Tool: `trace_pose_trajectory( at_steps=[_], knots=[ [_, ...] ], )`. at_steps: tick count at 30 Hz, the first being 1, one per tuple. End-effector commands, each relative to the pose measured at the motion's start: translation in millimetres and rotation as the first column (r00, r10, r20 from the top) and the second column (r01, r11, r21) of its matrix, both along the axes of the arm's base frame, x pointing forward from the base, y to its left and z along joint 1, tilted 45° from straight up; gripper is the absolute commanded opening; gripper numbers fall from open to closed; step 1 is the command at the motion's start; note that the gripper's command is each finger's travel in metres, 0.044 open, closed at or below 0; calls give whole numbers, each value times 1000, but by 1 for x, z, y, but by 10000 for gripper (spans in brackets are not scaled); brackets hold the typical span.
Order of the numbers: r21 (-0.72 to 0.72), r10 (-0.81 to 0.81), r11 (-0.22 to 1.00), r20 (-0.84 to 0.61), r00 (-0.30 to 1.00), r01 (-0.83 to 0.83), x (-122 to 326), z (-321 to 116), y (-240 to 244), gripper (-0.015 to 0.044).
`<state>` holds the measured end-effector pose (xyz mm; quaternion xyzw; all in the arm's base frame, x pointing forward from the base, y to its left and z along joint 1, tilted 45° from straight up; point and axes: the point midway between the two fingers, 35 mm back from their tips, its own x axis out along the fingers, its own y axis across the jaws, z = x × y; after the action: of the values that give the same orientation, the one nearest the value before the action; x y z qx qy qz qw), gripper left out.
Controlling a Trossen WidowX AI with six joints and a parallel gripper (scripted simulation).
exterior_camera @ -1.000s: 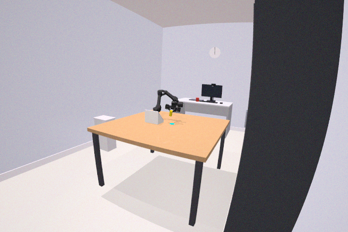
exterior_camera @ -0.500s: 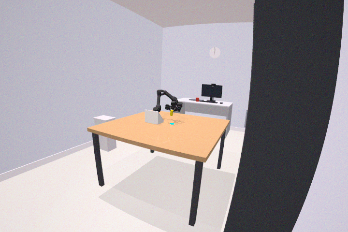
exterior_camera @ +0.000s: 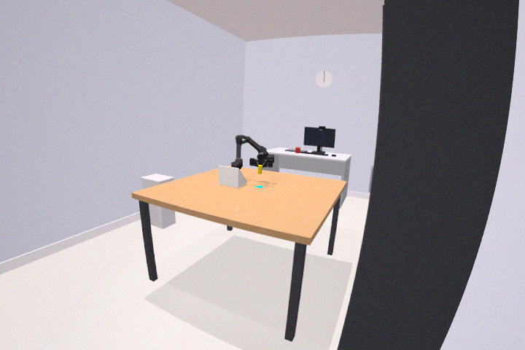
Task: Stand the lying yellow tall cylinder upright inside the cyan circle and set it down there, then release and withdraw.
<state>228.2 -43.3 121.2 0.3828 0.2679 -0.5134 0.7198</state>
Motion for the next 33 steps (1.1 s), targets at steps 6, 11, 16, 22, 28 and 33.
trace_pose_trajectory(
  at_steps=[6, 11, 16, 22, 28, 33],
  knots=[
    [-21, -15, 1000, 37, 999, 15, -1, 1, 0, 105],
    [-21, -15, 1000, 37, 999, 15, -1, 1, 0, 105],
    [-21, -15, 1000, 37, 999, 15, -1, 1, 0, 105],
    [-20, -15, 1000, 37, 999, 16, 0, -1, 2, 105],
    [-13, -16, 1000, 34, 999, 16, 6, -18, 20, 105],
    [-11, -16, 1000, 32, 999, 16, 8, -33, 35, 105]
  ],
)
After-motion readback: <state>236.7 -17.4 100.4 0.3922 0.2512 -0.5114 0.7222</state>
